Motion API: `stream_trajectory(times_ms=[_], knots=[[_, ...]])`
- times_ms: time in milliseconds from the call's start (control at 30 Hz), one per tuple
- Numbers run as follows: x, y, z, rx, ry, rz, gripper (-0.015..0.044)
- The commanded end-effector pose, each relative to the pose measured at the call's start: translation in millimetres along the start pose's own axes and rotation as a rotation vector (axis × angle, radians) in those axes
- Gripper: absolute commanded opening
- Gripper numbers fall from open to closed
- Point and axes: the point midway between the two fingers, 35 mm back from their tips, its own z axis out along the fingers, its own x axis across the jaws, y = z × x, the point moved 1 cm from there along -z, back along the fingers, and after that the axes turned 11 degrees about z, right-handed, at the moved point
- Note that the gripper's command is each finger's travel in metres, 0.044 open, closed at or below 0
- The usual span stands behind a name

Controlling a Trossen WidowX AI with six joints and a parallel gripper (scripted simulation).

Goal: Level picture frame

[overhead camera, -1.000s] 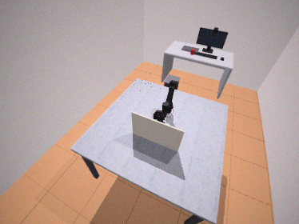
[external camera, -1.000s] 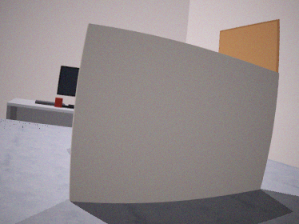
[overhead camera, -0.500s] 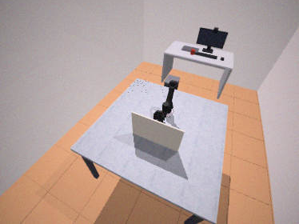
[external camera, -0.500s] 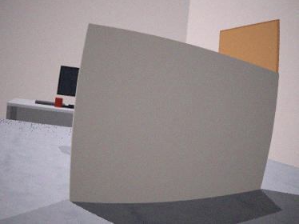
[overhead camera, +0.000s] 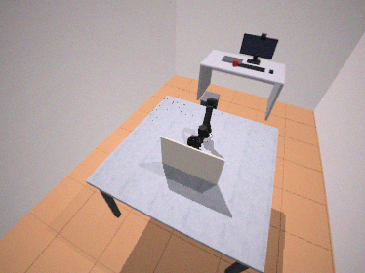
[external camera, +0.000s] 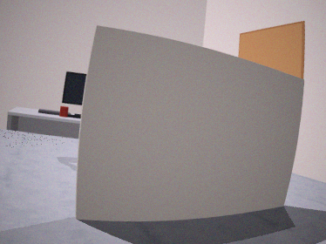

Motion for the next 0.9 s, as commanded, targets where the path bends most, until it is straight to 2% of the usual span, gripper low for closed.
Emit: stream_trajectory(times_ms=[0,867], knots=[[1.3,-0.5,0.0,0.001,0.011,0.004,0.0000],[-3.1,-0.5,0.1,-0.001,-0.001,-0.076,0.0000]])
